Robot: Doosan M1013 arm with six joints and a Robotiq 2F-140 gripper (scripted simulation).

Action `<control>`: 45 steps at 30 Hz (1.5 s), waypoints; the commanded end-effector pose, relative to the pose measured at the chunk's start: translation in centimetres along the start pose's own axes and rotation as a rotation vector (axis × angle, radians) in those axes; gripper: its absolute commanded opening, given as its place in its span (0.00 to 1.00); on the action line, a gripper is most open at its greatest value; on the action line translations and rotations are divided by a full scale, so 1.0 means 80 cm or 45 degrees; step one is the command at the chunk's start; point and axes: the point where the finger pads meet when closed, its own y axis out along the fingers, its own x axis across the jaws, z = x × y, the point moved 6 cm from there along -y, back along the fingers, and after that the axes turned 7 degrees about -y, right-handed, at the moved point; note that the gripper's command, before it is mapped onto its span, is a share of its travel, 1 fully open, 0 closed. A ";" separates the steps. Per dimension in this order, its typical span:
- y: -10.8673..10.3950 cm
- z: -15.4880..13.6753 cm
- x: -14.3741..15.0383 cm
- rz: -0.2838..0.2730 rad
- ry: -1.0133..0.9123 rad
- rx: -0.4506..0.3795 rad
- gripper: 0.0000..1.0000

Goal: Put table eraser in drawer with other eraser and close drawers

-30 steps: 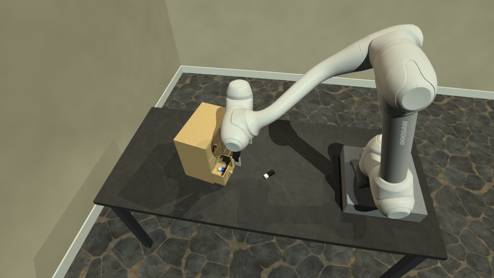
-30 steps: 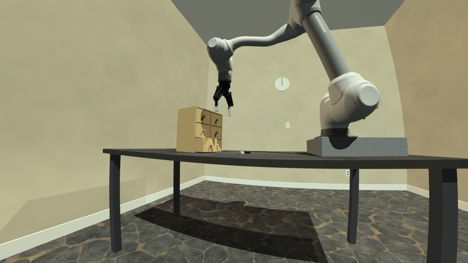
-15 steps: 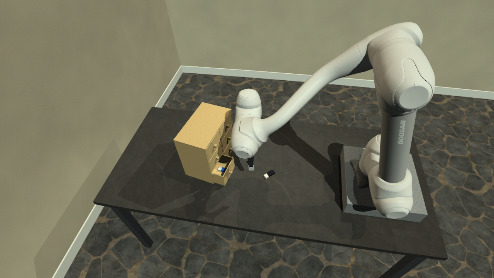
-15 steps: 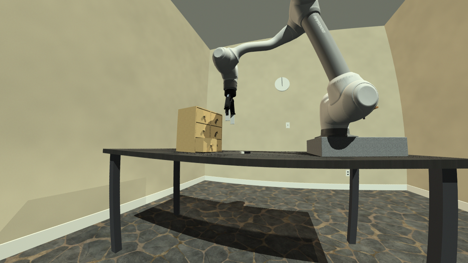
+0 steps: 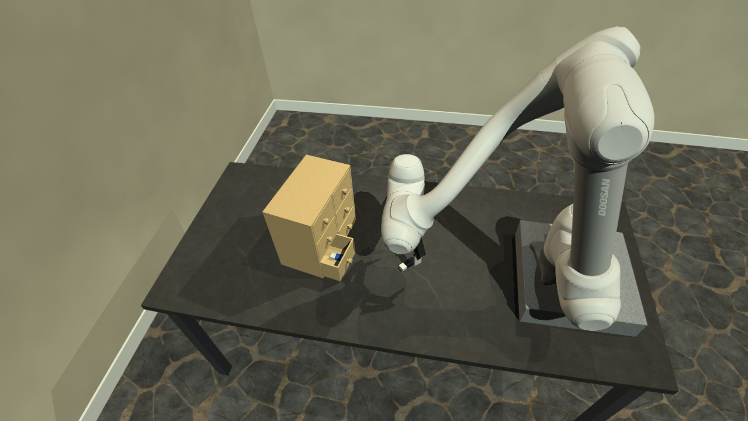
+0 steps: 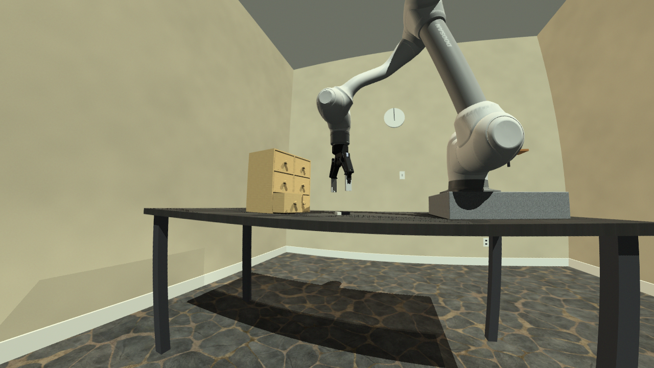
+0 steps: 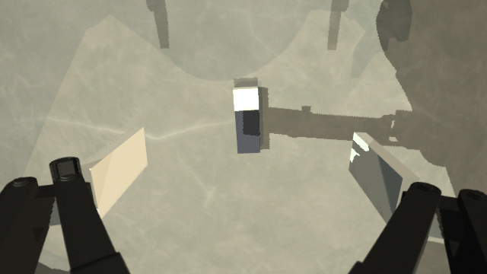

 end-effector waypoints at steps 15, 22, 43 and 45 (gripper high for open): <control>0.011 -0.013 -0.003 0.006 -0.089 0.031 0.23; 0.011 -0.013 -0.003 0.006 -0.089 0.031 0.23; 0.051 -0.013 -0.003 0.006 -0.089 0.031 0.23; 0.058 -0.013 -0.003 0.006 -0.089 0.031 0.23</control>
